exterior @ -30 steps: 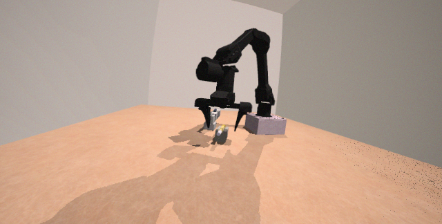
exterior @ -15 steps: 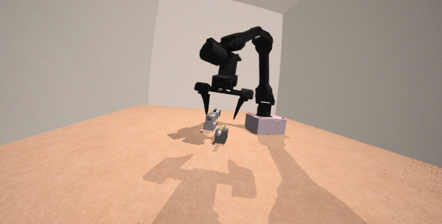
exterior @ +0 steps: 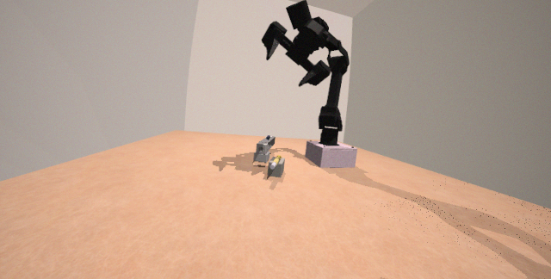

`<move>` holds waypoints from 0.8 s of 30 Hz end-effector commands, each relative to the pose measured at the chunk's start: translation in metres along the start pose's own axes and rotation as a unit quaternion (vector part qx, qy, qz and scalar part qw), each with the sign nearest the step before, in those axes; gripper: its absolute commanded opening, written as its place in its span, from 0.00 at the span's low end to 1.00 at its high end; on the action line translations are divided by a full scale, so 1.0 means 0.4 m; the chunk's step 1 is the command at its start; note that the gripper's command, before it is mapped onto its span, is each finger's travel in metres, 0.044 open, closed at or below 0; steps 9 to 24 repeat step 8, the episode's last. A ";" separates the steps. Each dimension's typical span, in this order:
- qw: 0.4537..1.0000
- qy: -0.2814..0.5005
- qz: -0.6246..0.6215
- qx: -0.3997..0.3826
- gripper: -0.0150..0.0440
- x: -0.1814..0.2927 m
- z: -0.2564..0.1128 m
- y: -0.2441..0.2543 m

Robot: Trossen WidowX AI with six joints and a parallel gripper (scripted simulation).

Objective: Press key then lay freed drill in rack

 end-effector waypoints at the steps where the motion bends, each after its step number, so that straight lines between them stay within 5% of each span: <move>1: 0.990 -0.089 -0.088 0.062 1.00 -0.048 -0.124 -0.001; 8: 0.938 -0.204 -0.220 0.172 1.00 -0.084 -0.325 0.027; 24: 0.938 -0.204 -0.220 0.172 1.00 -0.084 -0.325 0.027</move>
Point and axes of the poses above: the point midway between the two fingers, 35 mm back from their tips, its own z axis out along the fingers, its own y axis across the jaws, x = y × z, the point moved 10 cm from there along -z, back along the fingers, and after that the axes turned 9 degrees about z, right-handed, at the moved point
